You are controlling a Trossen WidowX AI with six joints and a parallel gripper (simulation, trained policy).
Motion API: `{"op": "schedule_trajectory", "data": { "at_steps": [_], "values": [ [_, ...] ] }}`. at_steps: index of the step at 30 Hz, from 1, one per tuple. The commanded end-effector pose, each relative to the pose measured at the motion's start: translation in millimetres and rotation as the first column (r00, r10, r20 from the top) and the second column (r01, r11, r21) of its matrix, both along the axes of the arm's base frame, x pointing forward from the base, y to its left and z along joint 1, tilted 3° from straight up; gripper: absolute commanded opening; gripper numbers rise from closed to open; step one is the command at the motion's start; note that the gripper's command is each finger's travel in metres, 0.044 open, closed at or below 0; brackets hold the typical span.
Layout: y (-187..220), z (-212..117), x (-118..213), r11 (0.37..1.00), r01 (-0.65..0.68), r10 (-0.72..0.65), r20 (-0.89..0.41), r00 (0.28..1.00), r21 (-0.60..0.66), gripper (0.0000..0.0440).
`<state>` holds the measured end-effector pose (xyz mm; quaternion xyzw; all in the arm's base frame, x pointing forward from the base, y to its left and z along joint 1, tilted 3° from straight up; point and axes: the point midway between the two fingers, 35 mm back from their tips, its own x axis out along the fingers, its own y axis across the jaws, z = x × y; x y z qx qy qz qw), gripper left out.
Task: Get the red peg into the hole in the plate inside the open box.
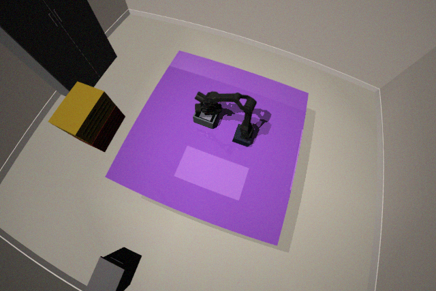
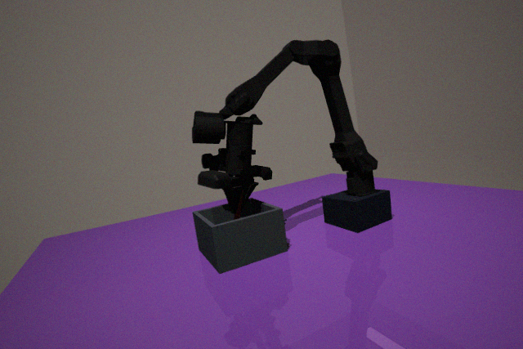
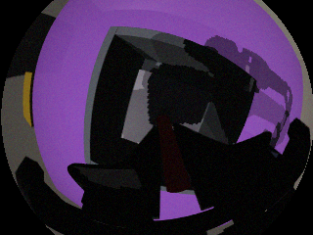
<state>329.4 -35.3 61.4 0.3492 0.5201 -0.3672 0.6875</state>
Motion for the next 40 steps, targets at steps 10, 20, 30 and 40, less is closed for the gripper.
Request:
{"op": "schedule_trajectory", "data": {
  "at_steps": [10, 20, 30, 40],
  "values": [
    [-10, -14, 15, 0.999, -0.047, 0.047, -0.048, 0.998, -0.004, 0.0202],
    [-25, -8, 41, 0.997, -0.077, 0.076, -0.042, 0.996, -0.027, 0.0410],
    [-49, 5, 64, 0.996, -0.053, 0.055, 0.032, 0.998, -0.072, 0.0440],
    [-68, 16, 79, 0.994, -0.023, 0.032, 0.086, 0.996, -0.108, 0.0440]
  ]
}}
